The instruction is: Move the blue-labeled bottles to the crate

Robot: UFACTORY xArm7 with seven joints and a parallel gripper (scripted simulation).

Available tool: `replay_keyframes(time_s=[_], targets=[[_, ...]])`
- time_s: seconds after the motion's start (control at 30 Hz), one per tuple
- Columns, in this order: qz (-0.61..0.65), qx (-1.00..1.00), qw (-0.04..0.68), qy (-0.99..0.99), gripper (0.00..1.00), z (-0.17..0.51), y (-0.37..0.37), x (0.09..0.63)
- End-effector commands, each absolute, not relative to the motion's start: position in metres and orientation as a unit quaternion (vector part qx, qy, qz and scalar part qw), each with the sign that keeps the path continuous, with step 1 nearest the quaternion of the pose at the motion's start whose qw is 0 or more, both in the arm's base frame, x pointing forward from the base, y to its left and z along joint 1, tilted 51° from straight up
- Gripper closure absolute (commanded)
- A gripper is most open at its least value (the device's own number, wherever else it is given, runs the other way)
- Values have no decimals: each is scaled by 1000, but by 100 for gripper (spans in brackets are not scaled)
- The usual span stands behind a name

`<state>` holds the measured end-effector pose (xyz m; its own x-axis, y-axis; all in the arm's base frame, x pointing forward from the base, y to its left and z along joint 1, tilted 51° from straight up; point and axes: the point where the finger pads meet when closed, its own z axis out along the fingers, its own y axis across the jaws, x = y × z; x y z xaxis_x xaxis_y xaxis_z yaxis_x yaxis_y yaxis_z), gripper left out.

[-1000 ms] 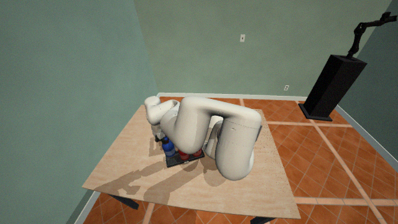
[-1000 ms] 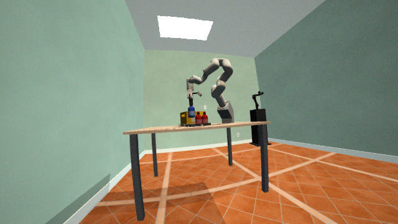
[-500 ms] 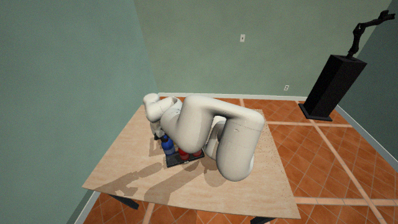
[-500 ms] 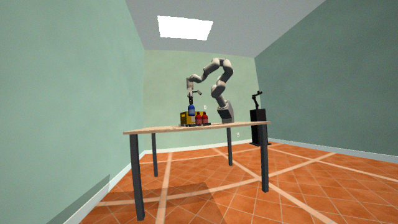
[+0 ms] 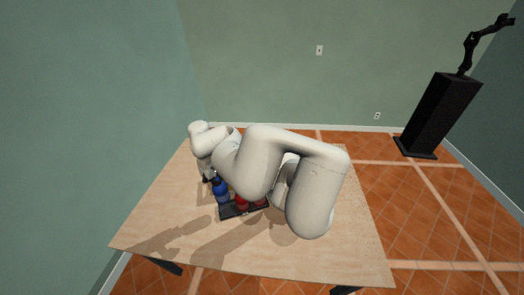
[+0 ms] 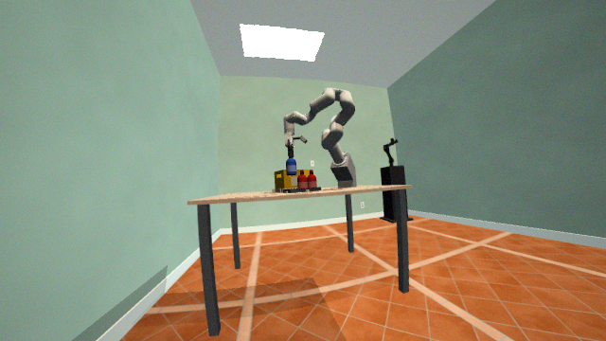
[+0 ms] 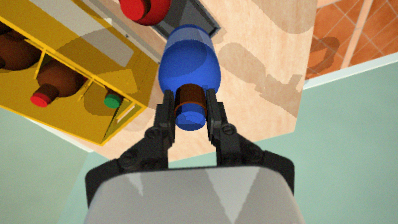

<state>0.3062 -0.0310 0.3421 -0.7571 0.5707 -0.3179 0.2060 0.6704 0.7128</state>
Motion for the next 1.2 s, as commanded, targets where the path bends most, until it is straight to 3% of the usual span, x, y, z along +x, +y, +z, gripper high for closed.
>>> replay_keyframes(time_s=[0.0, 1.17], targets=[[340, 222, 270, 873, 100, 344, -32, 306], [340, 222, 270, 873, 100, 347, -35, 303]])
